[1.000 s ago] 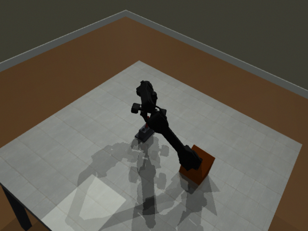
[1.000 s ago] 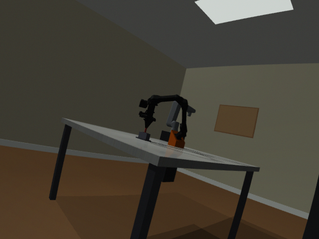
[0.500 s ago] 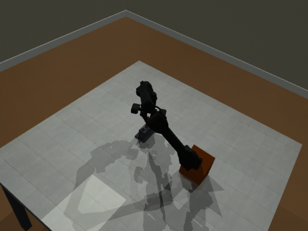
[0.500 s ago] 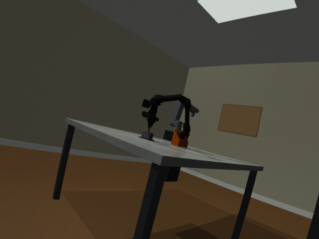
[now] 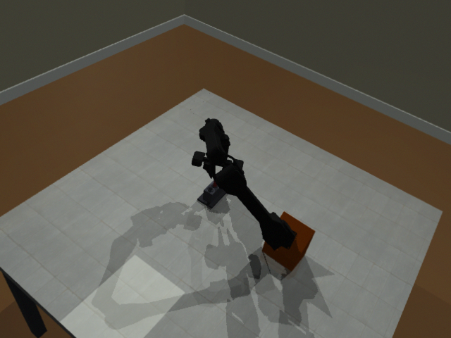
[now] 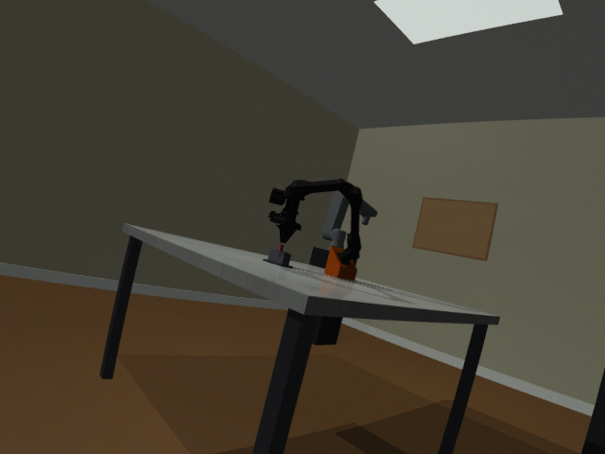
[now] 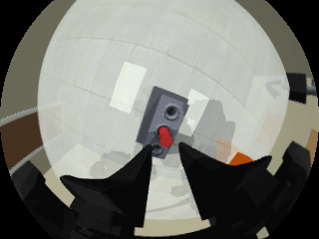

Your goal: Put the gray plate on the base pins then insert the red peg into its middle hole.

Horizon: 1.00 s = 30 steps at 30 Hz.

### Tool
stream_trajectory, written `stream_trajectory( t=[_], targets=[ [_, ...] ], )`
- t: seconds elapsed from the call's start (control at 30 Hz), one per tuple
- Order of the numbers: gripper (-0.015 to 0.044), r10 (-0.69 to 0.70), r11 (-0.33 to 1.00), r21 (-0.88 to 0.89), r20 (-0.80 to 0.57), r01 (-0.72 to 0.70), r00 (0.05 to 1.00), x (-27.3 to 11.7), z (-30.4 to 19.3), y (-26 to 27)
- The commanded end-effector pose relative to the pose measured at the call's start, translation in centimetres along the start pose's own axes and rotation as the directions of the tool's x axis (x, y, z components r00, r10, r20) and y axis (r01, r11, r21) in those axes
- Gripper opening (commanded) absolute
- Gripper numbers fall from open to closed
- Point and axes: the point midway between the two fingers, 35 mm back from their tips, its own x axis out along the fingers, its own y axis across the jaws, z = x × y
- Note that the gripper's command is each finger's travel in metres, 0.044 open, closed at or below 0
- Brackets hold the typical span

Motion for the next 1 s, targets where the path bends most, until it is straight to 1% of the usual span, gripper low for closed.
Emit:
stream_trajectory(
  t=[0.0, 0.97],
  targets=[
    [0.0150, 0.000, 1.000, -0.001, 0.000, 0.000, 1.000, 0.0, 0.0, 0.0],
    [0.0150, 0.006, 1.000, 0.006, 0.002, -0.006, 1.000, -1.8, -0.2, -0.1]
  ],
)
